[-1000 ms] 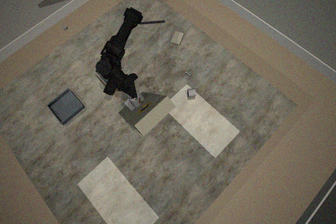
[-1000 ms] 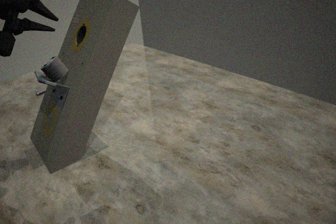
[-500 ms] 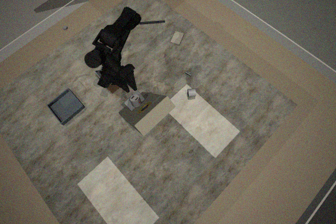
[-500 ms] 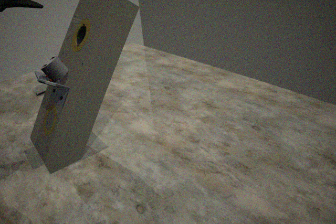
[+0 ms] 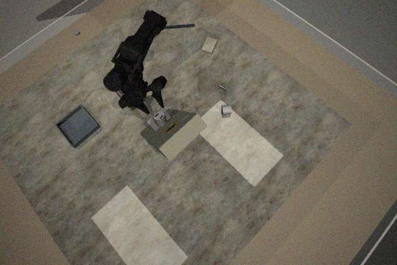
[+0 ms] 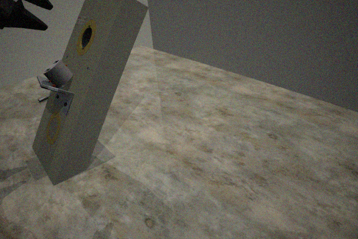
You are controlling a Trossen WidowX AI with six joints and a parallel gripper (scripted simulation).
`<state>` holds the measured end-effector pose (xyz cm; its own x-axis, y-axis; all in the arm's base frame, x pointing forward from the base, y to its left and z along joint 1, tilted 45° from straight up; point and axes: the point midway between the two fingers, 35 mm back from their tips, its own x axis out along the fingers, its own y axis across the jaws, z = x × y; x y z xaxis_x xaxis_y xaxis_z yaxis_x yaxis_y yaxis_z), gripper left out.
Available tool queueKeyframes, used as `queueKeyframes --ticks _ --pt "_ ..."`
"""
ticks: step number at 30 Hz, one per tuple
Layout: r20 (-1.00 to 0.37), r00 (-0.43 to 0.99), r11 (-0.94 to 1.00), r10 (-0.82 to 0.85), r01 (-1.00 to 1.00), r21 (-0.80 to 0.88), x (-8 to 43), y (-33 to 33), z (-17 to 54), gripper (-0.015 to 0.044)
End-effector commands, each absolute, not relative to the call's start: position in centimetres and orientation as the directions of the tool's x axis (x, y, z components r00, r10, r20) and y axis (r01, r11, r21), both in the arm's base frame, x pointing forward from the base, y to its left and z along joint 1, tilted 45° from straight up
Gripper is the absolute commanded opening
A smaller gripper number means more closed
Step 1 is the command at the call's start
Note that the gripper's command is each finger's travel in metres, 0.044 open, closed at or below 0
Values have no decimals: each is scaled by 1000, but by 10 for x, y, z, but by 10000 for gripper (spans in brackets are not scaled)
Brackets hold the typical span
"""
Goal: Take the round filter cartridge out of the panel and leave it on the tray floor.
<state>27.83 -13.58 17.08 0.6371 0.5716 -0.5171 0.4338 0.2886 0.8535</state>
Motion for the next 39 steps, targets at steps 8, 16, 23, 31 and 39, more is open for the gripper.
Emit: queueKeyframes --ticks 8,16,23,31,39 --pt "-614 428 710 663 -101 697 245 -92 131 305" --pt "-614 428 711 663 -101 696 246 -91 129 305" --pt "-616 428 712 661 -100 695 252 -84 122 305" --pt "-616 429 712 661 -100 695 258 -76 114 305" --pt "-614 430 711 662 -102 695 263 -67 107 305"
